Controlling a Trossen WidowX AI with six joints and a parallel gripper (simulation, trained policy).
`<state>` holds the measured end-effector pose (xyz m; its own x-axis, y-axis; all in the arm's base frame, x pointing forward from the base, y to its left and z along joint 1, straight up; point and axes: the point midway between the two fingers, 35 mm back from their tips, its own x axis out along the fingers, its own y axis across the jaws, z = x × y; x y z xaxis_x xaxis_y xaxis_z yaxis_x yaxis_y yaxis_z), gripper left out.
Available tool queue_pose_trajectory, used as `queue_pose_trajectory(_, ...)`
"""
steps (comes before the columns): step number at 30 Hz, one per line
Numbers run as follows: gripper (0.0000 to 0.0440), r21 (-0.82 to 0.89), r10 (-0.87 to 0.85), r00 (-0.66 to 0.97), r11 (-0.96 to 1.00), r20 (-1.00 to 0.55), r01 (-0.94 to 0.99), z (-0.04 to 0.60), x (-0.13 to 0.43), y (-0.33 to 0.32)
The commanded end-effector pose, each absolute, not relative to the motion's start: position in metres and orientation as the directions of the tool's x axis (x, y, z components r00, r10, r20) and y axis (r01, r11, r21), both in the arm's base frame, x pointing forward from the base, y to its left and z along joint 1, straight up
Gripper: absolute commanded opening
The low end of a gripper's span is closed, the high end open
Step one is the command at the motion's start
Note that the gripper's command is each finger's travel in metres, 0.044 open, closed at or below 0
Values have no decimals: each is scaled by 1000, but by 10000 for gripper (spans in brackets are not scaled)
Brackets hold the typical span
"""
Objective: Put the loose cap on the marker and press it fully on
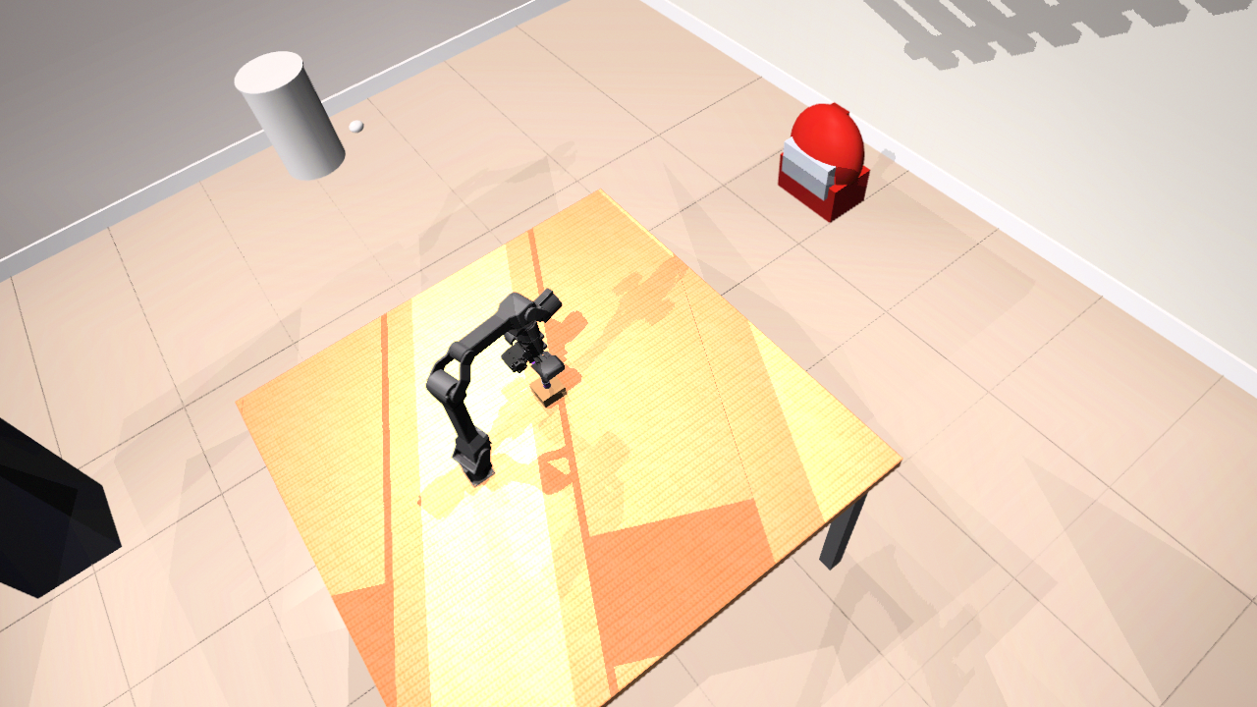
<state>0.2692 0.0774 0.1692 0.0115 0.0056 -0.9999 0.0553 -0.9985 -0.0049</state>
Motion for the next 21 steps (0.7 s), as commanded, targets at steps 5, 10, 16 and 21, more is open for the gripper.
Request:
queue_pose_trajectory(5, 0, -2, 1, -16, -998, -1000, 59, 167, 271, 87)
queue_pose_trajectory(10, 0, 3, -5, -36, -998, -999, 57, 161, 271, 86)
queue_pose_trajectory(16, 0, 6, -9, -55, -998, -998, 56, 154, 271, 85)
queue_pose_trajectory(21, 0, 6, -10, -69, -998, -998, 59, 147, 271, 84)
